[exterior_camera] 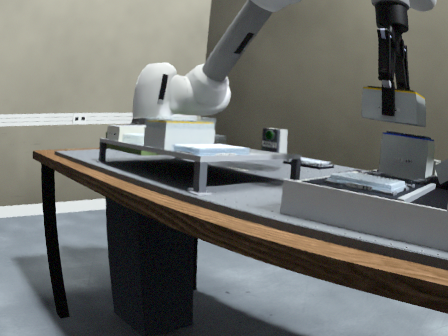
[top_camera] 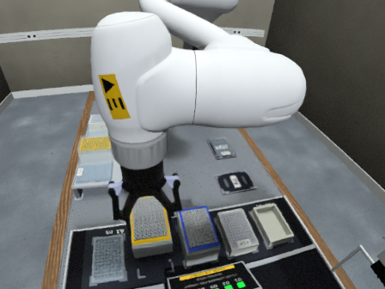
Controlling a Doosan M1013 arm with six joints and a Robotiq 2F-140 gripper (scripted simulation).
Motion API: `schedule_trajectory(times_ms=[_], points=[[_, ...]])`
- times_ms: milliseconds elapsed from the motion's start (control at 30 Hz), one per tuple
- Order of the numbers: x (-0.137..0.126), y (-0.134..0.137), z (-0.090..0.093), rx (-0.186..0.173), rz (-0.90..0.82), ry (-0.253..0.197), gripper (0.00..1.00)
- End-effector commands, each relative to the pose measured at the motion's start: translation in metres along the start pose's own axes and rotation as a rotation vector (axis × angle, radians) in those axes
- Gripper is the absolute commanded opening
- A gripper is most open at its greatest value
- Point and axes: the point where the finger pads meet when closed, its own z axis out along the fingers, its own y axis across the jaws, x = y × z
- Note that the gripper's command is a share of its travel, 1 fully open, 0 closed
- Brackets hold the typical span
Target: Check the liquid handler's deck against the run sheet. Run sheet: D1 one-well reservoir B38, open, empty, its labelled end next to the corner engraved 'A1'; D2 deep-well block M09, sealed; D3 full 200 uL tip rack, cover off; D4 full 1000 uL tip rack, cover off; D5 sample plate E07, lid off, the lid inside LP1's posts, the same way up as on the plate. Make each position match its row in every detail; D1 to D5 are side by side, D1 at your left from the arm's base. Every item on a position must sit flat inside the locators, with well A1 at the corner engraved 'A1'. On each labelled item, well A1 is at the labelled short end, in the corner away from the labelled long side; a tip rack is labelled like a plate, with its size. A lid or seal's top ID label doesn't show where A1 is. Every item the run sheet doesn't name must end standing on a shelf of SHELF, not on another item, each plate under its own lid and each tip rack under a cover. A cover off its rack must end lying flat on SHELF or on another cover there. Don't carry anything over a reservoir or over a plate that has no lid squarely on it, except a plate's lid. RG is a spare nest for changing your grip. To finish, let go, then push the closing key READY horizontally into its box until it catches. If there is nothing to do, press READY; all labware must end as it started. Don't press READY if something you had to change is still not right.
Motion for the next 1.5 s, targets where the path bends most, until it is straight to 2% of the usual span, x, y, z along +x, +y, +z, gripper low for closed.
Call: schedule_trajectory(times_ms=[0,1467], points=[[0.0,-0.001,-0.013,-0.002,0.002,0.002,0.1],[0.0,0.0,-0.079,-0.002,0.002,0.001,0.1]])
